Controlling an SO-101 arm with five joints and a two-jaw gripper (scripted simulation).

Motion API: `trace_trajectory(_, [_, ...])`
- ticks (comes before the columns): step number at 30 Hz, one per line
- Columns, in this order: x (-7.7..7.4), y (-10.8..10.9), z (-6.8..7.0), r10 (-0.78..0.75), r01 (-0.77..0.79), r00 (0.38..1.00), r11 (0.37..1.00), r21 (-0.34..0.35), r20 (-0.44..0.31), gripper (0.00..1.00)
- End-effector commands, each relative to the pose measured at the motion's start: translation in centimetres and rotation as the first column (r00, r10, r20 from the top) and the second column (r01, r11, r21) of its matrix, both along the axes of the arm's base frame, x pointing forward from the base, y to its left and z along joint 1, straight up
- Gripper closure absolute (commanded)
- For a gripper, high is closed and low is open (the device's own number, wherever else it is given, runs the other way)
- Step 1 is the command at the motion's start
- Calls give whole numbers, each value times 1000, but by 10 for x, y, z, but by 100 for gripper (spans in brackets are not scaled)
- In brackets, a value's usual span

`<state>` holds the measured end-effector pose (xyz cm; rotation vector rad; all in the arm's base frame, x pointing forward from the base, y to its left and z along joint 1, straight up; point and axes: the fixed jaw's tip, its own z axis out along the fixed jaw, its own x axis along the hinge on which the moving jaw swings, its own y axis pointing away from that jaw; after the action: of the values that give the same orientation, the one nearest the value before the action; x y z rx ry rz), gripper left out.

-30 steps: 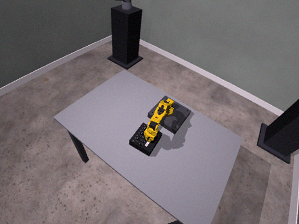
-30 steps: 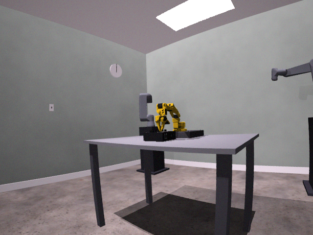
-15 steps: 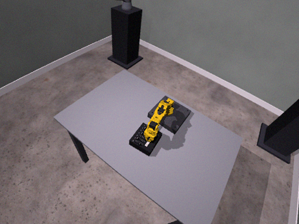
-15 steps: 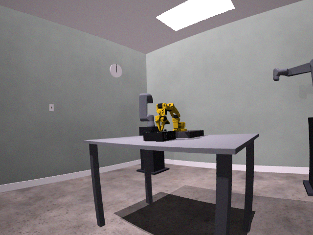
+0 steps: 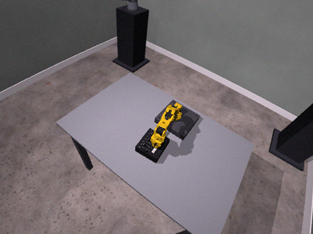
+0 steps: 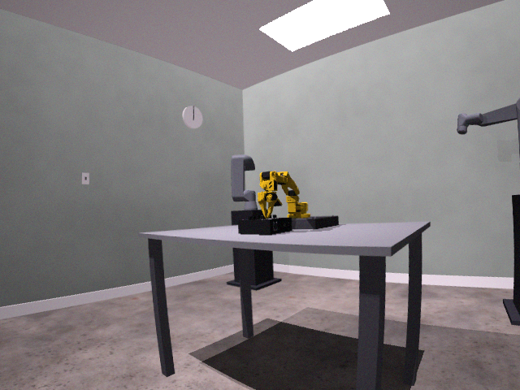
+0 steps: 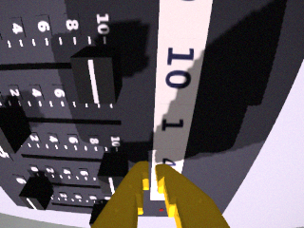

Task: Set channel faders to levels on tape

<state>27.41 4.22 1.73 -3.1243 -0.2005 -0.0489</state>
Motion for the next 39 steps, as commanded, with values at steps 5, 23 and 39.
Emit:
trace_trajectory(5, [1,-19,-4,-48,47,999,999,-10,-18,100])
trace_trajectory(23, [2,-22,-4,-47,47,999,999,-10,-13,100])
trace_trajectory(39, [3,-25,-3,-47,47,999,999,-9,-8,100])
